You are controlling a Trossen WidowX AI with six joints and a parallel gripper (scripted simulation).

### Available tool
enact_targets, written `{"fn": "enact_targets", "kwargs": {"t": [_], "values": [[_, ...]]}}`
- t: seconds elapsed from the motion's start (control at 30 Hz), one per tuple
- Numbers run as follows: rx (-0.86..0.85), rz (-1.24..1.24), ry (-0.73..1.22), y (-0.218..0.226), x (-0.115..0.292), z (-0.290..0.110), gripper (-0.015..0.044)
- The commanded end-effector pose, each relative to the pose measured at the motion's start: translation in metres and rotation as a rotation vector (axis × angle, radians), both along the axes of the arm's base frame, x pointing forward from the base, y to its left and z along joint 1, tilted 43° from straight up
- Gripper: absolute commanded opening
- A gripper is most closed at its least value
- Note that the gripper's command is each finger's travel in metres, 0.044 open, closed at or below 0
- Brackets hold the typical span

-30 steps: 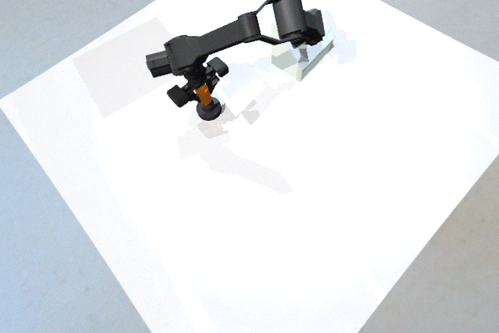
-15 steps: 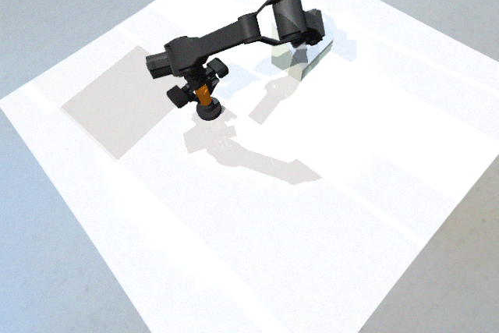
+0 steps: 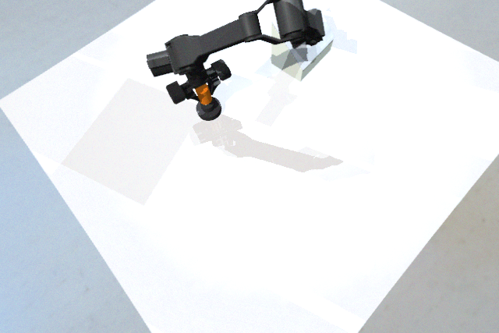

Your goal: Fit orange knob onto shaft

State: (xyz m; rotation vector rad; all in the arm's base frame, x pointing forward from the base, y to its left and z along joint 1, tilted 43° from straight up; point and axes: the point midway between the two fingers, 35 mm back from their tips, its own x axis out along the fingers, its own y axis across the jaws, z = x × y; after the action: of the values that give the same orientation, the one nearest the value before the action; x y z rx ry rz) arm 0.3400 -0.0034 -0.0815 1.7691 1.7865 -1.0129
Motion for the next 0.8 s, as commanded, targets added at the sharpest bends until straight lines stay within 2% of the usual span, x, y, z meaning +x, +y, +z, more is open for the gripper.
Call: {"fn": "enact_targets", "kwargs": {"t": [0.0,0.63,0.77], "values": [[-0.004,-0.011,0.006,0.0010,-0.0008,-0.0007,0.0000],[-0.004,-0.011,0.006,-0.0020,0.0024,-0.0003,0.0000],[-0.012,-0.074,0.062,-0.0025,0.0028,0.0004,0.0000]]}}
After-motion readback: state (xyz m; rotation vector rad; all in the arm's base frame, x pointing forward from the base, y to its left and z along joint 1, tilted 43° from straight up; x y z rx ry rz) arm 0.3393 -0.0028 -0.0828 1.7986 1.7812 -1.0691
